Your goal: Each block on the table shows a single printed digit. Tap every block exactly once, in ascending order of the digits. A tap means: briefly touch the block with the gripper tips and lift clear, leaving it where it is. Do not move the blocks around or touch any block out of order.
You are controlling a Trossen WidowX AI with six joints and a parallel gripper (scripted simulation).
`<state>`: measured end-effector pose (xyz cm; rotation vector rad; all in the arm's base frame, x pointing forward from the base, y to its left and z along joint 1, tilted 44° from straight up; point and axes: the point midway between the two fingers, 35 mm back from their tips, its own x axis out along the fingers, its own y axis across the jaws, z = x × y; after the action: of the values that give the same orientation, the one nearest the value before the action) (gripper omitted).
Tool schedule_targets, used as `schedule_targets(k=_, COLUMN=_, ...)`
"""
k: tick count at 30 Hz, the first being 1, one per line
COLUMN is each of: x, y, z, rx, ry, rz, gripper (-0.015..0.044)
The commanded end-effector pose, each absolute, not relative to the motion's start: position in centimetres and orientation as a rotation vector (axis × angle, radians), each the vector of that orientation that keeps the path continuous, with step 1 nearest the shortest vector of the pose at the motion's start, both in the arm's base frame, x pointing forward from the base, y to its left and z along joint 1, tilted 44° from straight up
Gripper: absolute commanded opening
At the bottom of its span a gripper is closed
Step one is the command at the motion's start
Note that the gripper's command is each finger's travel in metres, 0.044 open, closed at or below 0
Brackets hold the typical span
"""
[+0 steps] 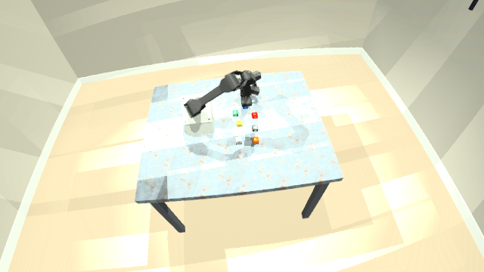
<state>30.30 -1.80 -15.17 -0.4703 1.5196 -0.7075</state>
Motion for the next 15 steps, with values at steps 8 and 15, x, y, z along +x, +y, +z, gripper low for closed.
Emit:
schedule_targets(k=8, x=30.0, y=-2.6, z=-16.1, rx=-0.481, ry=1.524, rz=-0.706, gripper=0.002)
schedule_targets(k=15, x=30.3, y=-0.5, z=-13.9, rx=-0.48, ry=1.524, rz=-0.705, gripper=0.002)
